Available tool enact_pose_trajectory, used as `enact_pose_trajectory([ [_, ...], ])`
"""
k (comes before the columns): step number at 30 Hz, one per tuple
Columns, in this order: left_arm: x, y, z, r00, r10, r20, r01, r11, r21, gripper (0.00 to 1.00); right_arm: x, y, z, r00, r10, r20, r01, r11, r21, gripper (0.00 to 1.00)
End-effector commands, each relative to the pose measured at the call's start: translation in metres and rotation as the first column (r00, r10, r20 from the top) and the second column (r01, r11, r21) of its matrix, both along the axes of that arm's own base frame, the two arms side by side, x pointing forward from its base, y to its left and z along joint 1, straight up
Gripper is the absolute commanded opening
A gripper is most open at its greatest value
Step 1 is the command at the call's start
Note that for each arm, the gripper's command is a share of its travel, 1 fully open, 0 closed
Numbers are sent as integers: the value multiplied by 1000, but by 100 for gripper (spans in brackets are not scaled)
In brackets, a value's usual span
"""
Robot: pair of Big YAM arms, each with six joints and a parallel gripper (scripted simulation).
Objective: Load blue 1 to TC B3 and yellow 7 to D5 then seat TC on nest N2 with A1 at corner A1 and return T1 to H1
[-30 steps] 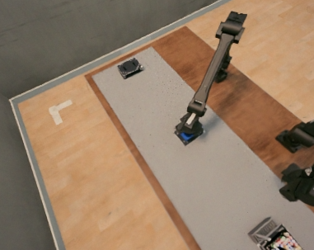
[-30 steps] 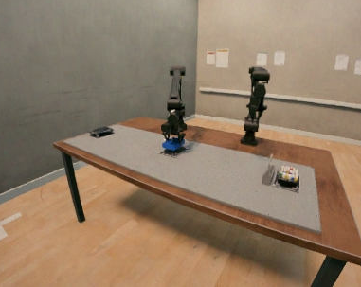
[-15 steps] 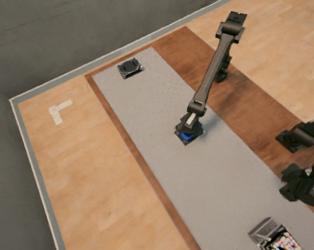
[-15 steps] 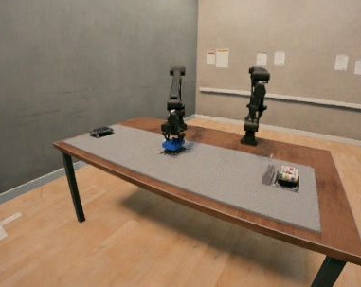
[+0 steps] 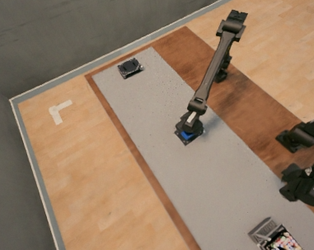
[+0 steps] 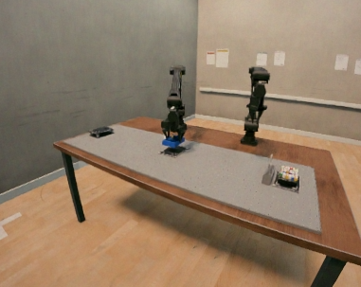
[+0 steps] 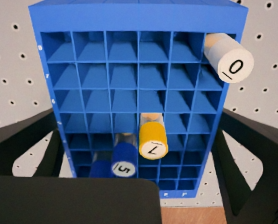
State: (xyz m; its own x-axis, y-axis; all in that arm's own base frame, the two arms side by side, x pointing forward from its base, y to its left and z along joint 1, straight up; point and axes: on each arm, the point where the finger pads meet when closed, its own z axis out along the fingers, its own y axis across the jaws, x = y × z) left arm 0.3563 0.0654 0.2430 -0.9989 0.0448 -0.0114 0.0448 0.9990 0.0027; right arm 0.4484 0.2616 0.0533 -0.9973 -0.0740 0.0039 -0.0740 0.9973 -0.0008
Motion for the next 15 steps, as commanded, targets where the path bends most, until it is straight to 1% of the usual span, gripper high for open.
enact_pose_trajectory([
  [1, -4, -5, -2, 1000, -5, -12, 5, 1000, -2, 24, 23, 8, 34, 998, -23, 59, 21, 999, 33, 0],
  [2, -4, -5, -2, 1000, -5, -12, 5, 1000, -2, 24, 23, 8, 40, 998, -23, 67, 21, 999, 38, 0],
  [8, -4, -5, -2, 1000, -5, -12, 5, 1000, -2, 24, 22, 8, 51, 997, -23, 67, 20, 999, 38, 0],
  [10, -4, -5, -2, 1000, -5, -12, 5, 1000, -2, 24, 21, 8, 46, 998, -22, 54, 21, 999, 30, 0],
  [11, -4, -5, -2, 1000, -5, -12, 5, 1000, -2, 24, 21, 8, 50, 998, -23, 58, 21, 999, 32, 0],
  [15, -4, -5, -2, 1000, -5, -12, 5, 1000, -2, 24, 21, 8, 50, 998, -23, 57, 21, 999, 32, 0],
])
